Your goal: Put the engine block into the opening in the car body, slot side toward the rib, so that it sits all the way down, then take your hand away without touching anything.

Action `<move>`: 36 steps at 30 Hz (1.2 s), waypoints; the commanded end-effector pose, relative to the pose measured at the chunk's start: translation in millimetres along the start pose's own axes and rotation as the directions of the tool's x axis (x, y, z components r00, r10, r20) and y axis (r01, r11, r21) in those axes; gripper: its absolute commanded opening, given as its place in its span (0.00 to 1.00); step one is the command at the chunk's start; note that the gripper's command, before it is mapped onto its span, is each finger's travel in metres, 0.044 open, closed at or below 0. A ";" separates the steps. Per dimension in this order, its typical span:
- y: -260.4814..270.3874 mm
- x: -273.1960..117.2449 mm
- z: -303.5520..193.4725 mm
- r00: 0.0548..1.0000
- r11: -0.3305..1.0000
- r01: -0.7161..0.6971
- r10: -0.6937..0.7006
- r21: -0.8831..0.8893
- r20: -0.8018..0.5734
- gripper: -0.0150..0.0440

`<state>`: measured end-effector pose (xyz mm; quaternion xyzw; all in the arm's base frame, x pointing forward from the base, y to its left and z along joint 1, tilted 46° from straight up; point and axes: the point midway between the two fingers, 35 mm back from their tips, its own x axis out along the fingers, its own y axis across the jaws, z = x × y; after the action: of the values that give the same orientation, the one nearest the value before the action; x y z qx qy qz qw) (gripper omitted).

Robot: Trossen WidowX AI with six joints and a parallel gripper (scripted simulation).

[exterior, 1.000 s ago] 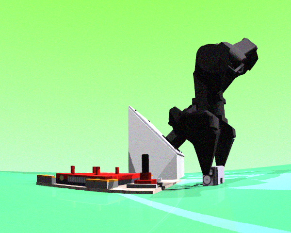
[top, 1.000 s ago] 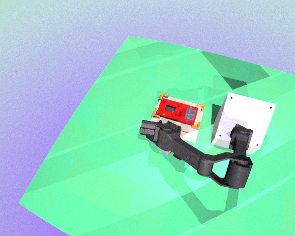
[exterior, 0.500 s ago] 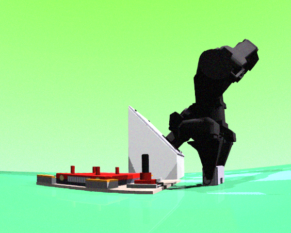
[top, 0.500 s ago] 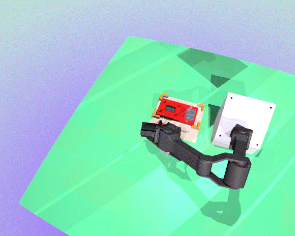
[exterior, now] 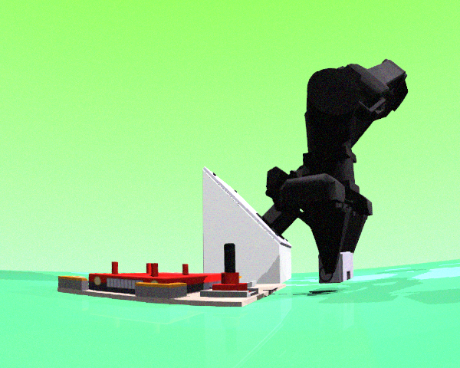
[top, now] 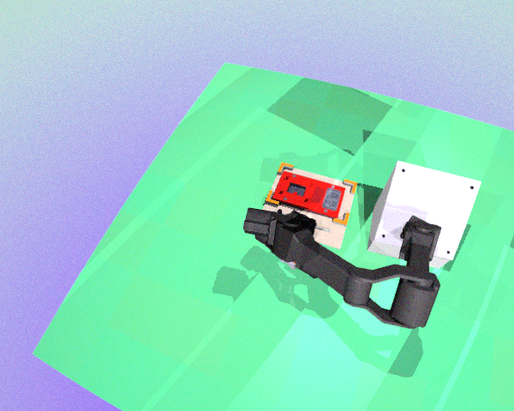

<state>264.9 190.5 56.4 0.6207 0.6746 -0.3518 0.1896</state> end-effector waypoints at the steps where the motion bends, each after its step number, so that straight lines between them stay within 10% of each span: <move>1: 3.4 -13.0 -1.2 1.000 1.000 -0.012 0.012 -0.006 0.001 0.25; 36: -11.2 -114.8 -4.8 1.000 1.000 -0.009 0.009 -0.005 -0.002 0.25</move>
<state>272.8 117.2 136.9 0.6226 0.6735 -0.3509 0.1886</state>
